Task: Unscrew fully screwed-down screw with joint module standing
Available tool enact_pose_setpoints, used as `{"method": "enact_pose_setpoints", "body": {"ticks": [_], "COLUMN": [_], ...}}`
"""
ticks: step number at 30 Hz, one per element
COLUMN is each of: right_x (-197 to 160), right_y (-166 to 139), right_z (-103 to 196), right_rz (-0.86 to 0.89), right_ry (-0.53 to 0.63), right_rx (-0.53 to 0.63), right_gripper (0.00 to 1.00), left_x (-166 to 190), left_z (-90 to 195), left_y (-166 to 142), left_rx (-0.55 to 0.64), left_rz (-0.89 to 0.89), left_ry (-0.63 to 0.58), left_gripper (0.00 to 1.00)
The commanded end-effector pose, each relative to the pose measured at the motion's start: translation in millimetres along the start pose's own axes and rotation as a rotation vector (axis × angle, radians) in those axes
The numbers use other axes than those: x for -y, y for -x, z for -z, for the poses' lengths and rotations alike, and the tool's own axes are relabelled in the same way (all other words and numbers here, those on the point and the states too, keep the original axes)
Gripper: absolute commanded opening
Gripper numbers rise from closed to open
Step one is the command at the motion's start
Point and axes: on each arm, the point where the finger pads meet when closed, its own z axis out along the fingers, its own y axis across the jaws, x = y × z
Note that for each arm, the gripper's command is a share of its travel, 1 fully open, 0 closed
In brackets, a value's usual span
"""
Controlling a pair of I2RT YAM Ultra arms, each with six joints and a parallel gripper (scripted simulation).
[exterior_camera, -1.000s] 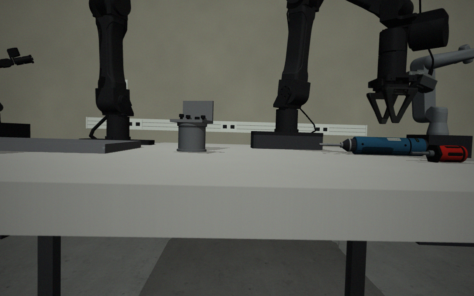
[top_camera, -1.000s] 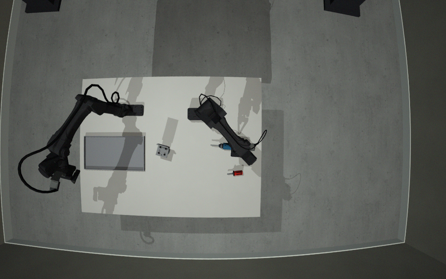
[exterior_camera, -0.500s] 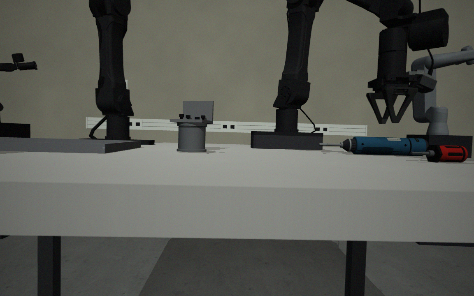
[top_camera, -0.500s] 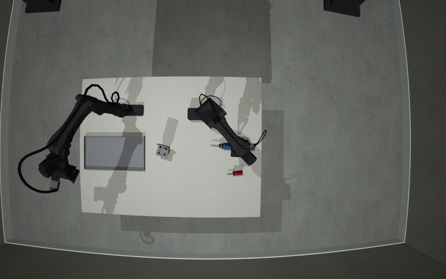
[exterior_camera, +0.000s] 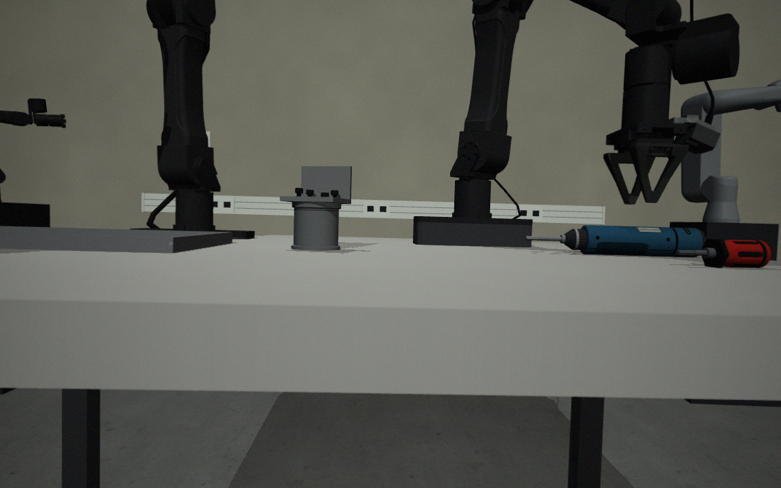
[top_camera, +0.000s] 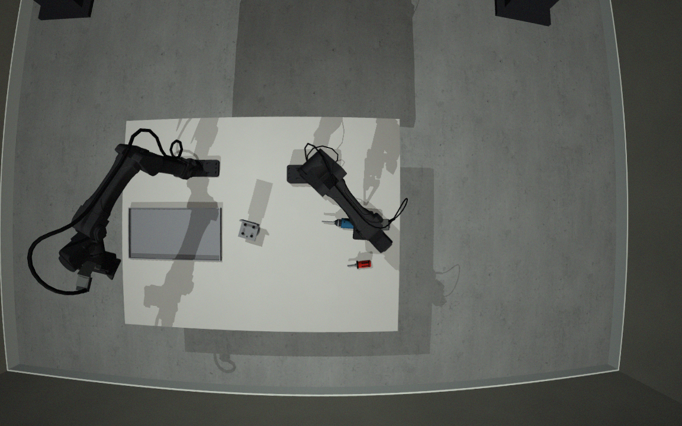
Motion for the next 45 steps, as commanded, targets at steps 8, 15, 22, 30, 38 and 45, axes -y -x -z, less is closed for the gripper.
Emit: {"method": "enact_pose_setpoints", "body": {"ticks": [8,15,22,30,38,45], "right_x": [1.1,1.1,-55.3,-83.9,-132.5,-171.3], "right_y": [2.8,2.8,-8.1,-3.2,-31.6,-38.9], "right_z": [2.5,2.5,-4.0,-2.4,-9.4,-4.0], "right_rz": [-0.001,-0.001,0.142,0.231,0.331,0.430], "right_ry": [-0.004,-0.004,0.187,0.294,0.467,0.610], "right_rx": [0.012,0.012,0.032,0.075,0.061,0.106], "right_gripper": [0.86,0.86,0.86,0.86,0.86,0.86], "left_x": [-1.0,-1.0,-1.0,-1.0,-1.0,-1.0], "left_z": [3.6,3.6,3.6,3.6,3.6,3.6], "left_y": [-7.7,-7.7,-7.7,-7.7,-7.7,-7.7], "left_rx": [-0.001,-0.001,-0.001,-0.001,-0.001,-0.001], "left_rz": [-0.007,-0.007,-0.007,-0.007,-0.007,-0.007], "left_ry": [-0.003,-0.003,-0.003,-0.003,-0.003,-0.003], "left_gripper": [0.65,0.65,0.65,0.65,0.65,0.65]}}
